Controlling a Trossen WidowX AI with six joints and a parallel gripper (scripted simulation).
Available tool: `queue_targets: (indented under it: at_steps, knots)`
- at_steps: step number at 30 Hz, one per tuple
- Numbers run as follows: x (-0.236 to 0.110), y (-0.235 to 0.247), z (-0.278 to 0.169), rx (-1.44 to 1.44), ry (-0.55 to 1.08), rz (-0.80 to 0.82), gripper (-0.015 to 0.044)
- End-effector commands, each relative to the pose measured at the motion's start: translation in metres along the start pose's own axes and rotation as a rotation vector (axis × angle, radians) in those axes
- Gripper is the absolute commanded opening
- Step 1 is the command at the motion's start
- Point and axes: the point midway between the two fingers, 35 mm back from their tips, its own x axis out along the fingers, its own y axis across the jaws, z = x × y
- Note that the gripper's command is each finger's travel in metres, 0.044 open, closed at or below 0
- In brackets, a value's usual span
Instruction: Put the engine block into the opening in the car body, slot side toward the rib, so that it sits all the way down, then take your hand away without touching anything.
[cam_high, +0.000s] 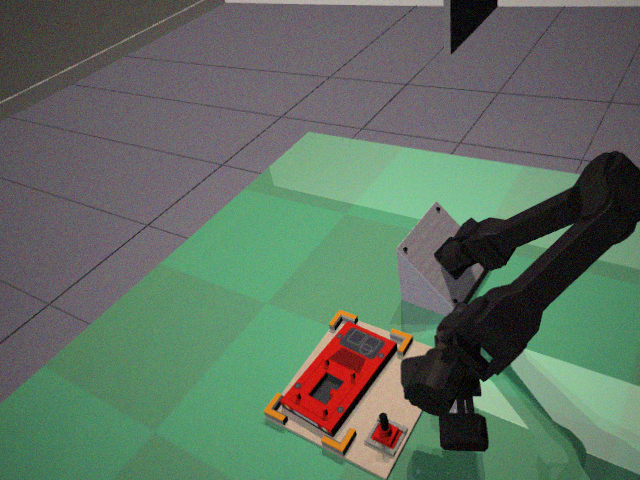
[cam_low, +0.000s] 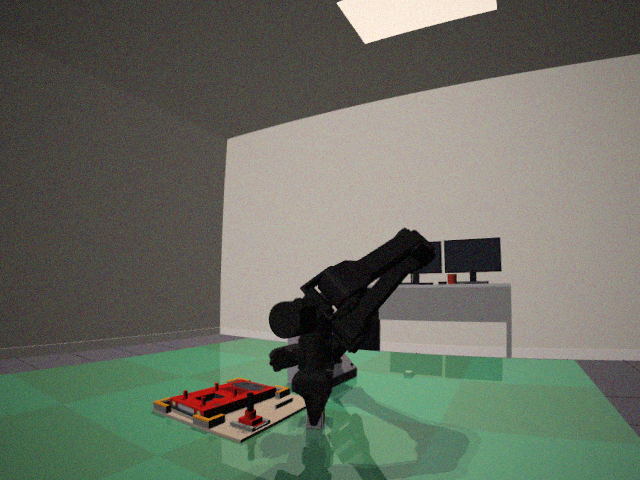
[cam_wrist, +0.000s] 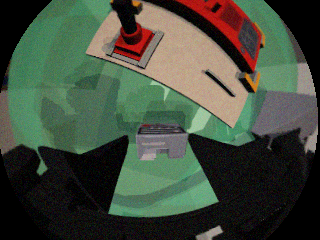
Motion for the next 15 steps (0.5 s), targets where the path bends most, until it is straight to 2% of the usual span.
queue_targets:
  at_steps: [1, 3, 10, 15]
  knots:
    - [0.0016, -0.0011, -0.0002, 0.006, 0.004, -0.001, 0.0282]
    - [0.0016, -0.0011, -0.0002, 0.006, 0.004, -0.001, 0.023]
    - [0.0016, -0.0011, -0.0002, 0.006, 0.004, -0.001, 0.0183]
    - [-0.0056, 0.0001, 0.0013, 0.006, 0.001, -0.002, 0.0052]
